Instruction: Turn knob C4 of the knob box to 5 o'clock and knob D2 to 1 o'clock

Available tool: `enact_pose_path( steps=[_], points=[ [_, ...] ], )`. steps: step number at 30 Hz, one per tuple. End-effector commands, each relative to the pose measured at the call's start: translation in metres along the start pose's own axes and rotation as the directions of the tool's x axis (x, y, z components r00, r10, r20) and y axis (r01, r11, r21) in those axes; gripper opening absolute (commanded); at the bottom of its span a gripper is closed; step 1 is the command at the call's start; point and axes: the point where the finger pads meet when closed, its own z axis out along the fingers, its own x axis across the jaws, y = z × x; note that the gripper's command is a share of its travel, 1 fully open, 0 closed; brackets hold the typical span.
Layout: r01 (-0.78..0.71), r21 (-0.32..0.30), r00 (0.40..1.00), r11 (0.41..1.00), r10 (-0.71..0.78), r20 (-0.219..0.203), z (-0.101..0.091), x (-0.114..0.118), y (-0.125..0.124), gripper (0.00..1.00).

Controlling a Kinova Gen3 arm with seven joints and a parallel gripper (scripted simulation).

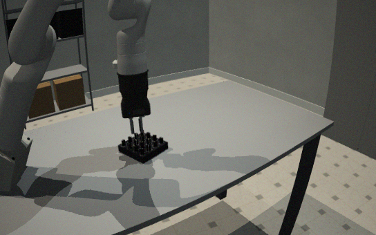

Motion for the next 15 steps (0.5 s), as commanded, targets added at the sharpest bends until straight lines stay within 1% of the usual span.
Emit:
enact_pose_path(
  steps=[1,7,9,15],
  points=[
    [0.093,0.005,0.996,0.996,-0.093,0.007,-0.003,-0.004,-0.004,0.46],
    [0.319,0.006,0.948,0.948,-0.319,0.005,-0.007,-0.015,-0.008,0.46],
    [0.319,0.006,0.948,0.948,-0.319,0.005,-0.007,-0.015,-0.008,0.46],
    [0.473,0.005,0.881,0.881,-0.473,0.003,-0.009,-0.022,-0.009,0.46]
  ],
)
